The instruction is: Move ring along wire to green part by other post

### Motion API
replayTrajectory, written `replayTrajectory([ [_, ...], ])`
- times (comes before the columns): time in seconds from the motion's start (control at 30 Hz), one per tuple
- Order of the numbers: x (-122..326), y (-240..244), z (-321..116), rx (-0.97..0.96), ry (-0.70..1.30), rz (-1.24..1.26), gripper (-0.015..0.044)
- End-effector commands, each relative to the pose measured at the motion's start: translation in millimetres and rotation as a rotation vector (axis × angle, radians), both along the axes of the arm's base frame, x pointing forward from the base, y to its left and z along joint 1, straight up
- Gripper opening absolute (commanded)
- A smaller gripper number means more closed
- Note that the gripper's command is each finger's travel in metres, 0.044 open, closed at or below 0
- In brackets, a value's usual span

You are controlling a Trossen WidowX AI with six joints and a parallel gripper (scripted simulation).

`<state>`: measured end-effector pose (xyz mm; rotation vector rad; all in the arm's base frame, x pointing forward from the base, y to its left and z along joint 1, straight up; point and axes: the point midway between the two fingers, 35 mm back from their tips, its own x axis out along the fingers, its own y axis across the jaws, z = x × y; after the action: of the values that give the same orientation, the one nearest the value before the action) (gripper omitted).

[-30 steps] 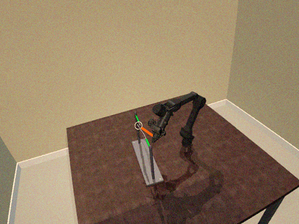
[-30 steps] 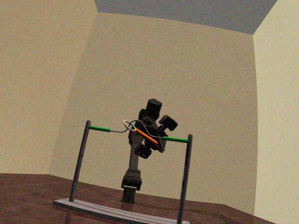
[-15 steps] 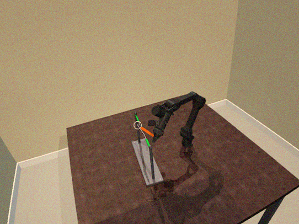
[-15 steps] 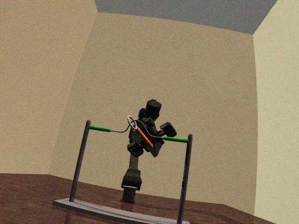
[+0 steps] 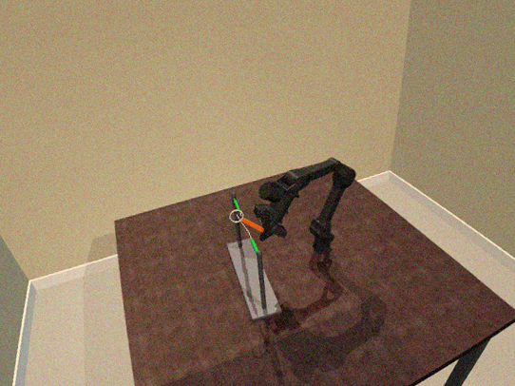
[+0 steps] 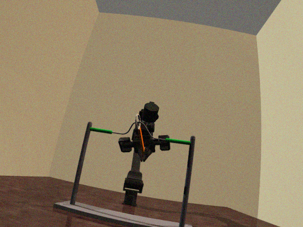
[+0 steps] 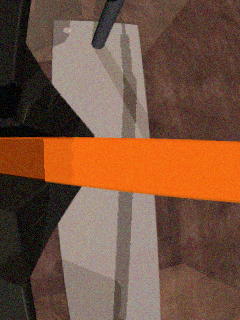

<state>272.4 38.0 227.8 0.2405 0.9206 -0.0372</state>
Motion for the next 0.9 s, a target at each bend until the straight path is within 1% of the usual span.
replayTrajectory([
  [0.0, -2.7, -14.9, -2.8, -0.131, 0.006, 0.068, -0.015],
  [0.57, -0.3, -65.9, 5.8, -0.588, 0.011, 0.334, -0.015],
  [0.87, 3.4, -83.5, 14.7, -0.779, 0.018, 0.455, -0.015],
])
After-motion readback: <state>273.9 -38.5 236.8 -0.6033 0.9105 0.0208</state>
